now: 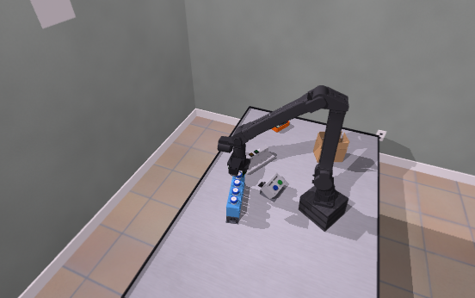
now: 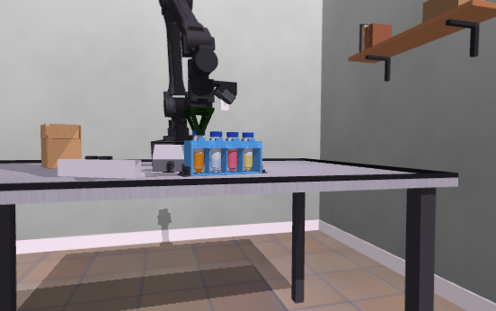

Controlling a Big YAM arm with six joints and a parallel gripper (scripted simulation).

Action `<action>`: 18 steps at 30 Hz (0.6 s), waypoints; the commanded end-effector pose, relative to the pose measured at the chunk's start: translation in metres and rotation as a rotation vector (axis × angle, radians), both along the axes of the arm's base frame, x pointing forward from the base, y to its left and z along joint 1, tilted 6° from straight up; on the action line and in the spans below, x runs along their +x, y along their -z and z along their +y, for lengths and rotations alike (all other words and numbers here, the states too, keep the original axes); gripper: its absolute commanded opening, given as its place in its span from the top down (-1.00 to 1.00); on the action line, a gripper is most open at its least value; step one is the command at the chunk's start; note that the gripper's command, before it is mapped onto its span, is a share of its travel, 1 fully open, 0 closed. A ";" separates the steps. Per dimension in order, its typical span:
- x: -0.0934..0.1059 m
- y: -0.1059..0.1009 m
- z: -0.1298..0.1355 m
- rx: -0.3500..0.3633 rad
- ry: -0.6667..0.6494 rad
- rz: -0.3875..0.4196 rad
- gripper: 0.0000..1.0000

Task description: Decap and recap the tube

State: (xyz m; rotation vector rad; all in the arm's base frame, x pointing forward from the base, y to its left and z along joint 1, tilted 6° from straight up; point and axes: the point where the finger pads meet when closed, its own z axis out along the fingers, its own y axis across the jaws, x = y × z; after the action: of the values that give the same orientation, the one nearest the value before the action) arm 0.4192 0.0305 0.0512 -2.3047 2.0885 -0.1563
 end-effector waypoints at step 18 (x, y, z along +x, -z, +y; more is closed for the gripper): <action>0.020 -0.030 -0.002 0.090 0.742 -0.092 0.02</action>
State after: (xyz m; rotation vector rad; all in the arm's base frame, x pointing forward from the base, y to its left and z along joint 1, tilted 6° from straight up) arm 0.4185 0.0313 0.0529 -1.6566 2.6004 -0.1305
